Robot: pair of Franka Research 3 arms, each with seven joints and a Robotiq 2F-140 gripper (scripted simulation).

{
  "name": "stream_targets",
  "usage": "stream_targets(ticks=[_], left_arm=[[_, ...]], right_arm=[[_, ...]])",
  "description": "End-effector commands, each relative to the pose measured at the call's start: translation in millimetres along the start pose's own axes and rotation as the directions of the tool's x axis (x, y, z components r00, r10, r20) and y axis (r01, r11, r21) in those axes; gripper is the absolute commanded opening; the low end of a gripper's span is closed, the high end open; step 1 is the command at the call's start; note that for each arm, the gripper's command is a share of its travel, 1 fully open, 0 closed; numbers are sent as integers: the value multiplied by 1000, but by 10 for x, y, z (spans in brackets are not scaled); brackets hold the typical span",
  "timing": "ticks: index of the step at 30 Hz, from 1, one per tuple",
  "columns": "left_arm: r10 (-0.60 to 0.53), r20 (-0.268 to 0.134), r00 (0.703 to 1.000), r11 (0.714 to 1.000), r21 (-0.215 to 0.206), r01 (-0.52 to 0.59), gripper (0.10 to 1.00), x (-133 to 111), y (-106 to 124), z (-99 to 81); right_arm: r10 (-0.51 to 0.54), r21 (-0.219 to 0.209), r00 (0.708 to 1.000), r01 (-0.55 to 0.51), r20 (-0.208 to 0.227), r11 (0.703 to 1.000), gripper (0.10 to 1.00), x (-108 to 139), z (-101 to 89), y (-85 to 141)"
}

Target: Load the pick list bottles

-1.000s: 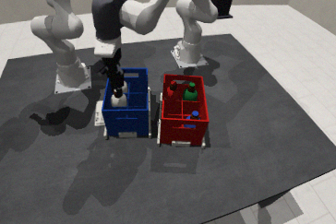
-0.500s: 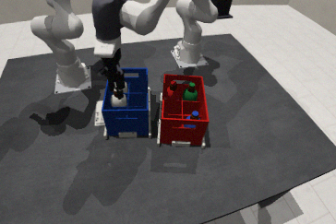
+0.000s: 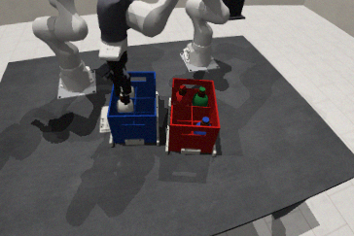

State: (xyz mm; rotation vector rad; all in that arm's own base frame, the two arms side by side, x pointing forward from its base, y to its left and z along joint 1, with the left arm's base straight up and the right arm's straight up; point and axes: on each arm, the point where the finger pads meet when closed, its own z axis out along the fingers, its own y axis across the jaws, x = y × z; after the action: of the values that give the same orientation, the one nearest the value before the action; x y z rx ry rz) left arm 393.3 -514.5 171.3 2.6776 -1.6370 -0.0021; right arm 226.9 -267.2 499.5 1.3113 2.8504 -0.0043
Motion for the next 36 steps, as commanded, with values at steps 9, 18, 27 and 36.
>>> stream_targets(ticks=[9, 18, 27, 36], left_arm=[[-4, 1, 1000, 1000, 3, 4, 442, -2, -16, -122], [-4, 1, 1000, 1000, 3, 4, 442, -2, -15, -309], [-4, 1, 1000, 1000, 3, 4, 442, -2, -14, -549], [-4, 1, 1000, 1000, 3, 4, 442, -2, -14, -735]], right_arm=[[4, 0, 1000, -4, -4, 1000, 1000, 11, 4, 3], [4, 0, 1000, -4, -4, 1000, 1000, 11, 4, 3], [4, 0, 1000, -4, -4, 1000, 1000, 11, 4, 3], [4, 0, 1000, -4, -4, 1000, 1000, 11, 4, 3]])
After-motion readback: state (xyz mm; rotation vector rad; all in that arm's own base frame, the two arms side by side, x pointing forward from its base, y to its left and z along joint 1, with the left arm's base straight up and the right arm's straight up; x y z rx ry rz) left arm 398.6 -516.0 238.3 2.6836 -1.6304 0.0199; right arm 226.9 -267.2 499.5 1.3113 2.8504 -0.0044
